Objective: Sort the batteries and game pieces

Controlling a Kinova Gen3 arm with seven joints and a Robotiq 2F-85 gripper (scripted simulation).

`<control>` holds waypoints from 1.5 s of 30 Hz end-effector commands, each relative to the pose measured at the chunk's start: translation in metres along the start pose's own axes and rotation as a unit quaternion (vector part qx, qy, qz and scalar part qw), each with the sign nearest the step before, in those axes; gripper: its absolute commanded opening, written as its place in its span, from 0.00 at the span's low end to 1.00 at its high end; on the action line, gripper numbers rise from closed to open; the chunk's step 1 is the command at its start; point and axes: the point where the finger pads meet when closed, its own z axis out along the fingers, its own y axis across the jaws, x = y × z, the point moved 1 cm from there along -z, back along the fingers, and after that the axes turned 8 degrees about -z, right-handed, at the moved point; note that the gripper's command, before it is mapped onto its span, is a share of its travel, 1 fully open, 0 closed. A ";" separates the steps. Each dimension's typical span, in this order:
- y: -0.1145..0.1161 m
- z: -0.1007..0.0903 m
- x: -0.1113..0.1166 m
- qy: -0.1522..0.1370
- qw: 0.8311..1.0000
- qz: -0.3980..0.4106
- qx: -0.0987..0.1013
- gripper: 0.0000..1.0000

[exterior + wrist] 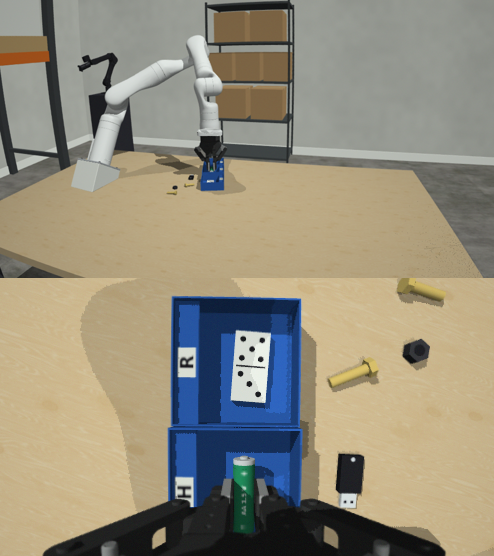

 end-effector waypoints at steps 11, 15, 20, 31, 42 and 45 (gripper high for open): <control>0.002 0.008 0.003 0.001 1.000 0.001 -0.001 0.09; 0.002 0.008 0.003 0.001 1.000 0.001 -0.001 0.09; 0.002 0.008 0.003 0.001 1.000 0.001 -0.001 0.29; 0.002 0.008 0.003 0.001 1.000 0.001 -0.001 0.29; 0.004 -0.001 0.003 0.000 1.000 0.004 -0.002 0.29; 0.003 -0.005 0.003 0.000 1.000 0.004 -0.002 0.29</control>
